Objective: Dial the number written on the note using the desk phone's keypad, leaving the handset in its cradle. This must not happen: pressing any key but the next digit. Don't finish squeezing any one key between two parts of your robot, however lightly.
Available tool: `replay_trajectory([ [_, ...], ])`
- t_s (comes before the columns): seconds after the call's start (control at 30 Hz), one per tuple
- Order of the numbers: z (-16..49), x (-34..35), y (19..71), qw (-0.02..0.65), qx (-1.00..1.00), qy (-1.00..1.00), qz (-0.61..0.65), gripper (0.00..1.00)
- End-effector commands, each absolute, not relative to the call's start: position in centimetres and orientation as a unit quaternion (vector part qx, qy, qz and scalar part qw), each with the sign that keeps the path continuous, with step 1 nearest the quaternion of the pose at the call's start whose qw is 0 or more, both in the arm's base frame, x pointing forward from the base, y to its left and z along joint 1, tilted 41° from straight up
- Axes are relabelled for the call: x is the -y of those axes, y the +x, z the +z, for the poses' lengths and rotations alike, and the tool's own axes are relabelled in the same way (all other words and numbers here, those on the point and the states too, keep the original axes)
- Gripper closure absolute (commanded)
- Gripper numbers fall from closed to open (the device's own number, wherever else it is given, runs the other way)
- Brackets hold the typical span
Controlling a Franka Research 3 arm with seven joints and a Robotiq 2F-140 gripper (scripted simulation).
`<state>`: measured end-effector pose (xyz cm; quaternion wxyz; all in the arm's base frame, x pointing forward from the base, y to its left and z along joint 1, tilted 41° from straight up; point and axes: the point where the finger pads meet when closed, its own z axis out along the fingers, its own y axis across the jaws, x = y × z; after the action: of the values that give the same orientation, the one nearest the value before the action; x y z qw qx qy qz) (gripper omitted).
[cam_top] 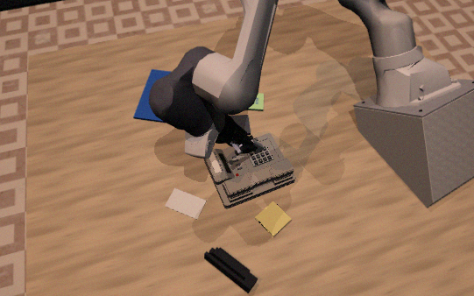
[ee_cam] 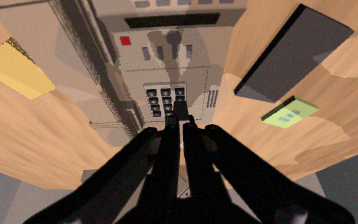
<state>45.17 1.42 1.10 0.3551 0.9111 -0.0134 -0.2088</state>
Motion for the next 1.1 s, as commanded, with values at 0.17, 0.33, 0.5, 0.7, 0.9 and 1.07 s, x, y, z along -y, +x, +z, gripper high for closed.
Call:
replay_trajectory([
  [0.17, 1.7, -1.9, 45.1, 0.356, 0.009, 0.911, -0.209, 1.00],
  [0.33, 1.7, -2.0, 45.0, 0.356, 0.009, 0.911, -0.209, 1.00],
  [0.5, 1.4, -2.2, 44.6, 0.356, 0.009, 0.911, -0.209, 1.00],
  [0.7, 1.0, -2.5, 44.0, 0.356, 0.009, 0.911, -0.209, 1.00],
  [0.9, 0.6, -2.8, 43.5, 0.356, 0.009, 0.911, -0.209, 1.00],
  [1.07, 0.5, -2.9, 43.4, 0.356, 0.009, 0.911, -0.209, 1.00],
])
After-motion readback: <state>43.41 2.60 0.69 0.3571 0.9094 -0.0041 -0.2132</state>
